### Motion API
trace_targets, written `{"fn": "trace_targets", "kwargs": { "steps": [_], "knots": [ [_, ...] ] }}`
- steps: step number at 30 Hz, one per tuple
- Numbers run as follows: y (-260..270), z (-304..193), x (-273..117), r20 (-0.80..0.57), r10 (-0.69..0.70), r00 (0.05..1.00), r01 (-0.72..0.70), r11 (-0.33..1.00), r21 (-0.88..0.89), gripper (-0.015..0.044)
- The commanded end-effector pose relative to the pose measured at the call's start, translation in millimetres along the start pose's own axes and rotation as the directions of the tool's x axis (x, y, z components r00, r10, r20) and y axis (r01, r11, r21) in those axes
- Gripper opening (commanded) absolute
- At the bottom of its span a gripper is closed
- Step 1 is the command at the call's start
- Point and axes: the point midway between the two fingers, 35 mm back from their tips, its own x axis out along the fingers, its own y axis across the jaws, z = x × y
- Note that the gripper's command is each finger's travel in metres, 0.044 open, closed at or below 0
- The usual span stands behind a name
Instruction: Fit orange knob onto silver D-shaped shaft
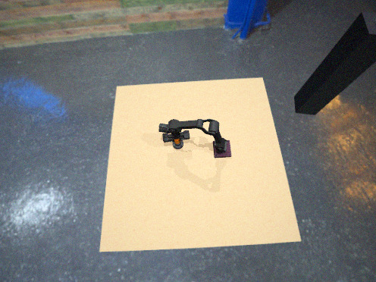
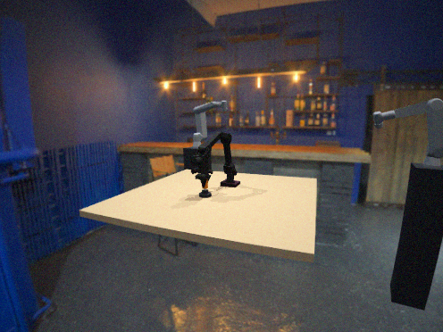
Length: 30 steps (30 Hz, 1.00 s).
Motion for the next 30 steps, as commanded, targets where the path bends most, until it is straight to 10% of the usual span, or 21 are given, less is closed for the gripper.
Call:
{"fn": "trace_targets", "kwargs": {
  "steps": [1,21,30],
  "knots": [
    [0,0,3,0.005,0.0,1.0,0.0,1.0,0.001,0.0],
    [0,-1,13,0.002,0.002,1.0,-0.002,1.0,-0.004,0.0],
    [0,-1,13,0.002,0.002,1.0,-0.002,1.0,-0.004,0.0236]
  ]
}}
